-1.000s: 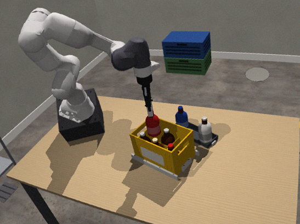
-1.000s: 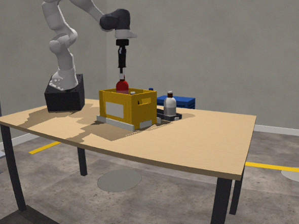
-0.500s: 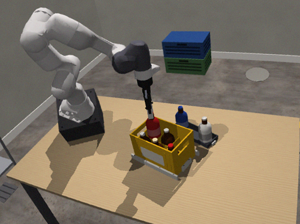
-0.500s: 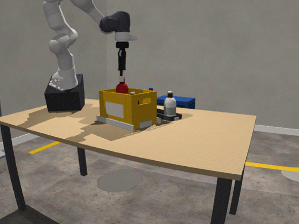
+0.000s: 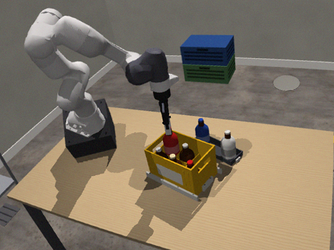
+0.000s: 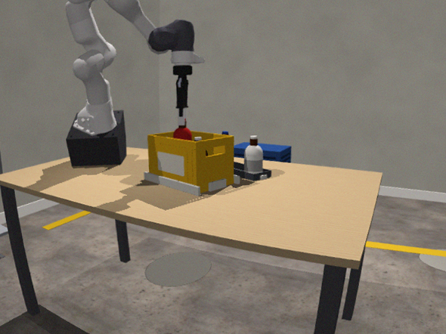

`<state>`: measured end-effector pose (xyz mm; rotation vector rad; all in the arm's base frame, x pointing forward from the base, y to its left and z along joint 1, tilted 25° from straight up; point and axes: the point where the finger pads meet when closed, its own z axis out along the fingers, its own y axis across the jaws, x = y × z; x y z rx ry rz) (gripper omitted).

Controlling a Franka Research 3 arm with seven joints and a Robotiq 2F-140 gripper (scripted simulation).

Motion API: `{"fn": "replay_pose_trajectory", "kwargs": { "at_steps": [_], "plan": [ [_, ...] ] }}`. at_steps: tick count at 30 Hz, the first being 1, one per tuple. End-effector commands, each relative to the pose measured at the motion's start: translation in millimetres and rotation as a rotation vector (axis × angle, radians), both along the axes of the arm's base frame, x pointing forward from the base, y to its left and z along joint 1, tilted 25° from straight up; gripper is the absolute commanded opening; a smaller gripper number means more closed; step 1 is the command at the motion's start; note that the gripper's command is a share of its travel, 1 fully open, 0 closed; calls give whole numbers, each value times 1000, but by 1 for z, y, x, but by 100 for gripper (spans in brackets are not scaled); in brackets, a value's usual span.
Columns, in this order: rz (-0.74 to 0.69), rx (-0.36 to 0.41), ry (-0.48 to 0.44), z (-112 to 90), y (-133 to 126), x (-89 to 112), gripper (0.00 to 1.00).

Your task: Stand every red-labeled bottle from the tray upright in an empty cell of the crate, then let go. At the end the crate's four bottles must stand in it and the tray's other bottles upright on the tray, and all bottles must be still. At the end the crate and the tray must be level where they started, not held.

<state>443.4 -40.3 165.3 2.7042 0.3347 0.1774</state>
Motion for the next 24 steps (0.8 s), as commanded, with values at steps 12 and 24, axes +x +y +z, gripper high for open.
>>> {"fn": "replay_pose_trajectory", "kwargs": {
  "at_steps": [12, 24],
  "plan": [
    [0, 4, -18, -1, 0, 6, 0],
    [0, 4, -18, -1, 0, 6, 0]
  ]
}}
